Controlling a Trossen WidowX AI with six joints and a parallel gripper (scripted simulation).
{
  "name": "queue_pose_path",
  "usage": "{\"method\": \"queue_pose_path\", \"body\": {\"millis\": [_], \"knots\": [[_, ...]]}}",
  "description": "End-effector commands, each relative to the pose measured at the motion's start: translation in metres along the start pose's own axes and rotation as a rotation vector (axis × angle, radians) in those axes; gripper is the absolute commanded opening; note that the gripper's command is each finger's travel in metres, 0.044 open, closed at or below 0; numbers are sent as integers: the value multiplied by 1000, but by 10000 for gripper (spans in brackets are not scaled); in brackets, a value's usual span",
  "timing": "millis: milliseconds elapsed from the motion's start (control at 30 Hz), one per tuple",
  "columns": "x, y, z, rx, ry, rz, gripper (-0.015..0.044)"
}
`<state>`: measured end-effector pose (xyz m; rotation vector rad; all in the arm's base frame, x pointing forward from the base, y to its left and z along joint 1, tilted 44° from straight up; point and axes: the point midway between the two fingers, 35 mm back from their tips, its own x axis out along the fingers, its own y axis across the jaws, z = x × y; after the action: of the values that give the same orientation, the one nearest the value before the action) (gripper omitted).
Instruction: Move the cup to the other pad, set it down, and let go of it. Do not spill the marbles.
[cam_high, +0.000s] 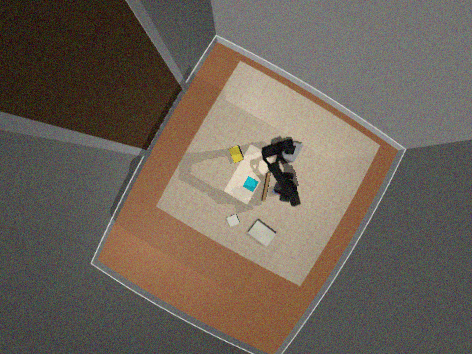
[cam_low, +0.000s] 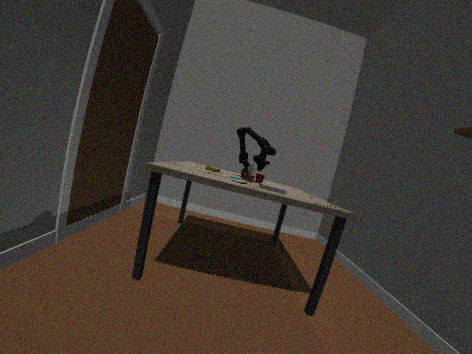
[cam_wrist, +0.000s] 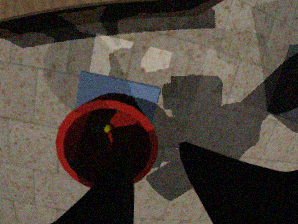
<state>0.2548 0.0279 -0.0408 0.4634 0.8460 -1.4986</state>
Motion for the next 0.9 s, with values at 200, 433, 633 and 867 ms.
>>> {"method": "queue_pose_path", "body": {"millis": [200, 433, 633, 867], "knots": [[16, 1, 0, 4, -6, -1, 148], [28, 2, 0, 4, -6, -1, 148], [37, 2, 1, 5, -6, -1, 148], [49, 1, 1, 5, -8, -1, 148]]}}
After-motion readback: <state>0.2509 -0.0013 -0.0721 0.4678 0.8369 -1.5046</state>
